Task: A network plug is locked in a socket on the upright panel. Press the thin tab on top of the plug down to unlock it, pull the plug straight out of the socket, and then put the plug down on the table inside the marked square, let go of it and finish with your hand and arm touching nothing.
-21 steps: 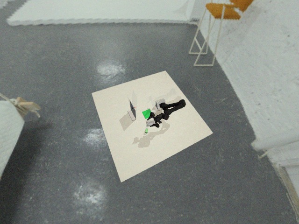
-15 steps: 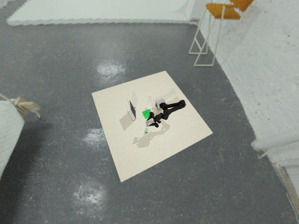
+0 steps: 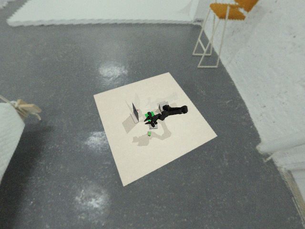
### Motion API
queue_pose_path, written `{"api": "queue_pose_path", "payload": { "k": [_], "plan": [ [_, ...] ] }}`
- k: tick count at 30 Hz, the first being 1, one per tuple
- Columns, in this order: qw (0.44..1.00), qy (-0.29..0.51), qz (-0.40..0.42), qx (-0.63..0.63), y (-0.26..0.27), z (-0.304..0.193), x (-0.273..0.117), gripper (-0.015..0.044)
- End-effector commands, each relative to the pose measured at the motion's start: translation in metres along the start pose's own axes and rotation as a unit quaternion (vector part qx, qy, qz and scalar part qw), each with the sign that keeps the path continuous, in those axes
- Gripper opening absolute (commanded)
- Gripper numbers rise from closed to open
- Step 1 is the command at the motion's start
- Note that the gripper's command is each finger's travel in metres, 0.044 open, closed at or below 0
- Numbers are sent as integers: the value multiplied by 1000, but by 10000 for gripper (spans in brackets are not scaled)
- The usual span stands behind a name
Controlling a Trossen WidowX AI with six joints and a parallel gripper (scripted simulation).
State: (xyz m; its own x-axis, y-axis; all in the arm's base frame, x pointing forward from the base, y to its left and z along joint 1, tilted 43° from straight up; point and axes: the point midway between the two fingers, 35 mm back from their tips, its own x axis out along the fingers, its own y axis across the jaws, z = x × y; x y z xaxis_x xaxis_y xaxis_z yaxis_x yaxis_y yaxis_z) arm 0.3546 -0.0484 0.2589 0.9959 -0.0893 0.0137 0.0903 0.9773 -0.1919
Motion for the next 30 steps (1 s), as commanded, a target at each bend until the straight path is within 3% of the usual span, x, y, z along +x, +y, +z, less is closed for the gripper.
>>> {"api": "queue_pose_path", "payload": {
  "k": [1, 15, 30],
  "plan": [
    [999, 14, -4, -35, -9, -29, 6, 156],
    [990, 50, -19, -127, -38, -103, 4, 156],
    [972, 89, -29, -216, -63, -172, -24, 156]
  ]
}}
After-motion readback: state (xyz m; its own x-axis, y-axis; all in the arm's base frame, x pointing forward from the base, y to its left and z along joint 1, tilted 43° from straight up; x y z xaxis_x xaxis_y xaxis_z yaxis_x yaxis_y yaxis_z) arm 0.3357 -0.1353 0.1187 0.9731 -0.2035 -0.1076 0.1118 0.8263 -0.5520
